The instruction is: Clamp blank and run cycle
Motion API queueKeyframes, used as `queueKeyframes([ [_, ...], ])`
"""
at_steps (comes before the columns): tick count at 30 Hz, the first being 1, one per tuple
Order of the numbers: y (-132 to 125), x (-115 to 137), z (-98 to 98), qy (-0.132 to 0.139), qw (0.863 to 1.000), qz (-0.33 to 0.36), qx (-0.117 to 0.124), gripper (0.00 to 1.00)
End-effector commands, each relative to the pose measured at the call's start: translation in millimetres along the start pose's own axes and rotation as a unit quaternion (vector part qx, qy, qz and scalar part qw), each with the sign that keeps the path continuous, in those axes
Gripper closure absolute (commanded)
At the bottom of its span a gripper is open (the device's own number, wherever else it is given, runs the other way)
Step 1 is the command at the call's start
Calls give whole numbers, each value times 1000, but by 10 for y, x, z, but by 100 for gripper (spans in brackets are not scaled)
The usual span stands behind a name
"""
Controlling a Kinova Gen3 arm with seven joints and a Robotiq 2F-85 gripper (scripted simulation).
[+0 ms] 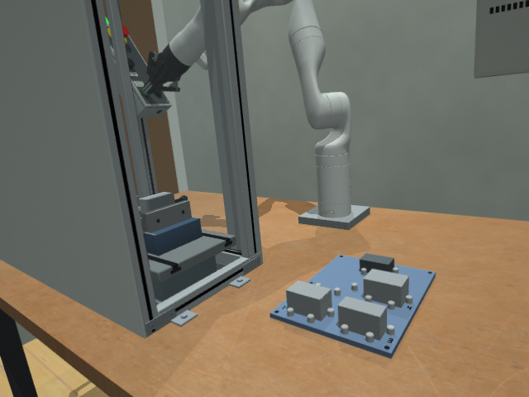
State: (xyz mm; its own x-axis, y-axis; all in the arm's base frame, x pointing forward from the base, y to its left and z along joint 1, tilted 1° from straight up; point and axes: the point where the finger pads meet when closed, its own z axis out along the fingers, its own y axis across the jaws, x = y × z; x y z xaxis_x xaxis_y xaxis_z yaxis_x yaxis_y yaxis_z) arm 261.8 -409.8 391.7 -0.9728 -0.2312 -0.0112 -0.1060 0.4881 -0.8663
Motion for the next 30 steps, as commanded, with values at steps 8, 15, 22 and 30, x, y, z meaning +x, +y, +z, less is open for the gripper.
queueKeyframes([
  [8, -5, -2, -1, 0, 1000, 0, 1, 90],
  [15, -5, -2, -301, 0, 1000, 0, 1, 90],
  [22, -5, -2, -301, 0, 1000, 0, 1, 90],
  [30, -4, -2, -601, 0, 1000, 0, 1, 90],
])
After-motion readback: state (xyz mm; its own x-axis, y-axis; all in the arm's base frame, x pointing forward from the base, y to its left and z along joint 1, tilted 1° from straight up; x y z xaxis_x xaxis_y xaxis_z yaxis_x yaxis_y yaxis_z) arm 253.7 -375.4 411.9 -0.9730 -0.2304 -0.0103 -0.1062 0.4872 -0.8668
